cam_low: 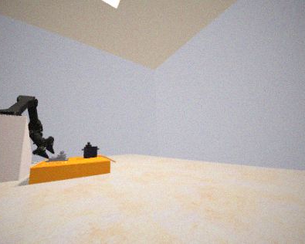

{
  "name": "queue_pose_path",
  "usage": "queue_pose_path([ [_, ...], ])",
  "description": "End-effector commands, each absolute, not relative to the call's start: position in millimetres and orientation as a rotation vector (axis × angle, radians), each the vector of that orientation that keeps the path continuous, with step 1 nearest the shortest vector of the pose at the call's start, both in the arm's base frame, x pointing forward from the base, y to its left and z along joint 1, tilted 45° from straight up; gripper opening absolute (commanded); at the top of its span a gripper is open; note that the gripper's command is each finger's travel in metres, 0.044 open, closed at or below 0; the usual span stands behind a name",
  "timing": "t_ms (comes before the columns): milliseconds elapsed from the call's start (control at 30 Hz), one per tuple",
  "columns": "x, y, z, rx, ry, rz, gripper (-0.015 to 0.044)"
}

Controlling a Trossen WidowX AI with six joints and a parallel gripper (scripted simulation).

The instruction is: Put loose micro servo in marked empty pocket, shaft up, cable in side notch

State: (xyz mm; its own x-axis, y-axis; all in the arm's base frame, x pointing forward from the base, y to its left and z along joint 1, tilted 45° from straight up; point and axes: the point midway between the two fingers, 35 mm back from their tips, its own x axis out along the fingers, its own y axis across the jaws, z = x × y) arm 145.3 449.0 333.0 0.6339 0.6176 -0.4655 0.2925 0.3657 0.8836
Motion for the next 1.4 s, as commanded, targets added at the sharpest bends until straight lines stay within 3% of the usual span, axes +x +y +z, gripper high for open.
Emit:
queue_pose_path([
  [0,173.1,439.6,312.2,1.215,0.926,0.168,0.044],
  [700,289.9,364.2,218.6,1.289,1.049,-0.262,0.044],
  [1367,355.1,258.5,139.4,1.489,1.185,-0.747,0.044],
])
